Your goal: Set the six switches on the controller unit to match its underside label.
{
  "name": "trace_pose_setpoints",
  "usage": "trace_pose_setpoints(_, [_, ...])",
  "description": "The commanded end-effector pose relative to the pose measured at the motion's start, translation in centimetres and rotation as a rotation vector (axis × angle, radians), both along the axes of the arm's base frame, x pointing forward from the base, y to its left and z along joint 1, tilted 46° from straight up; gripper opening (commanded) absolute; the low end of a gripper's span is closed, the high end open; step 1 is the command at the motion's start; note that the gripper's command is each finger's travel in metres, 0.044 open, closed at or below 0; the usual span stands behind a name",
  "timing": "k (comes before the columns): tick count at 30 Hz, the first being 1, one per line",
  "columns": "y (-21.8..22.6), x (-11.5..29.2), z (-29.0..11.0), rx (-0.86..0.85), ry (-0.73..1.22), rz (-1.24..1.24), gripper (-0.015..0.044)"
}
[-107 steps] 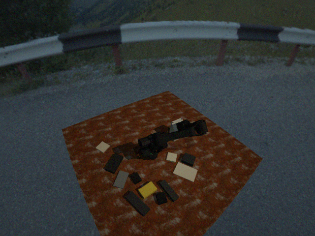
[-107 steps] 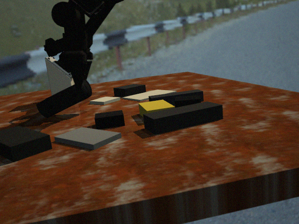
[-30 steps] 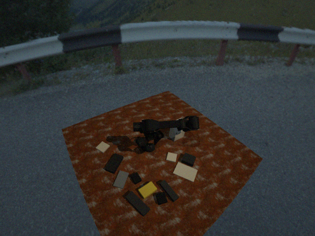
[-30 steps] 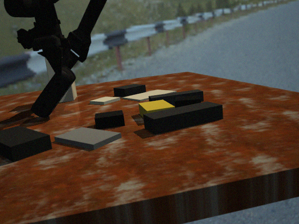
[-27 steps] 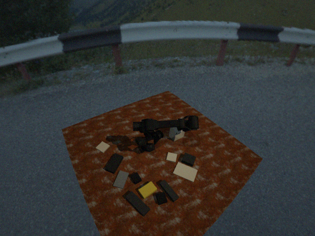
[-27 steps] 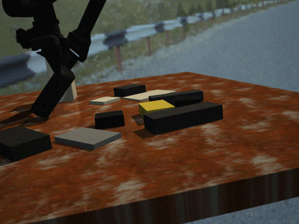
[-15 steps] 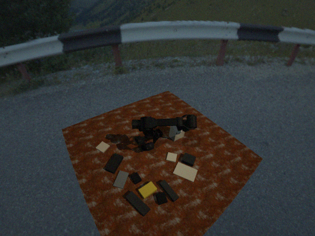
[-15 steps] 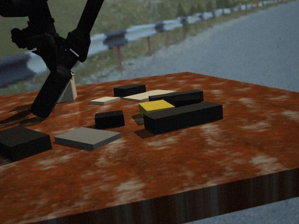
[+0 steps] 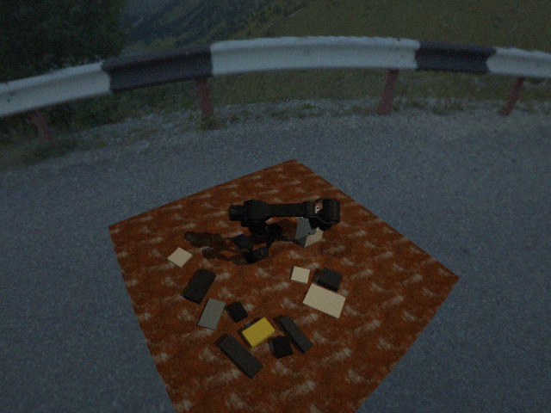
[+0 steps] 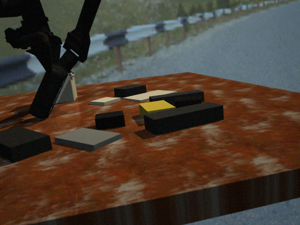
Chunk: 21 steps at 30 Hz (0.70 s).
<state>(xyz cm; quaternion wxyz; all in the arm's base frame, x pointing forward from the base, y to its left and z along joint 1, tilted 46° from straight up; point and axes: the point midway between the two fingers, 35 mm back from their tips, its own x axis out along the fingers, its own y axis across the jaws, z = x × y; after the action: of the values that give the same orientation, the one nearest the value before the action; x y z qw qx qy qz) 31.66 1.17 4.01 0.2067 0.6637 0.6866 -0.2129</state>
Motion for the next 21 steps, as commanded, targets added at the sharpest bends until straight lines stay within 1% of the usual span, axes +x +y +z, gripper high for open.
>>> trace_pose_setpoints(1, [-0.4, 0.0, -0.7, 0.004, 0.005, 0.005, 0.0338])
trace_pose_setpoints(21, [-1.8, 0.0, -1.7, 0.047, 0.006, 0.005, 0.0338])
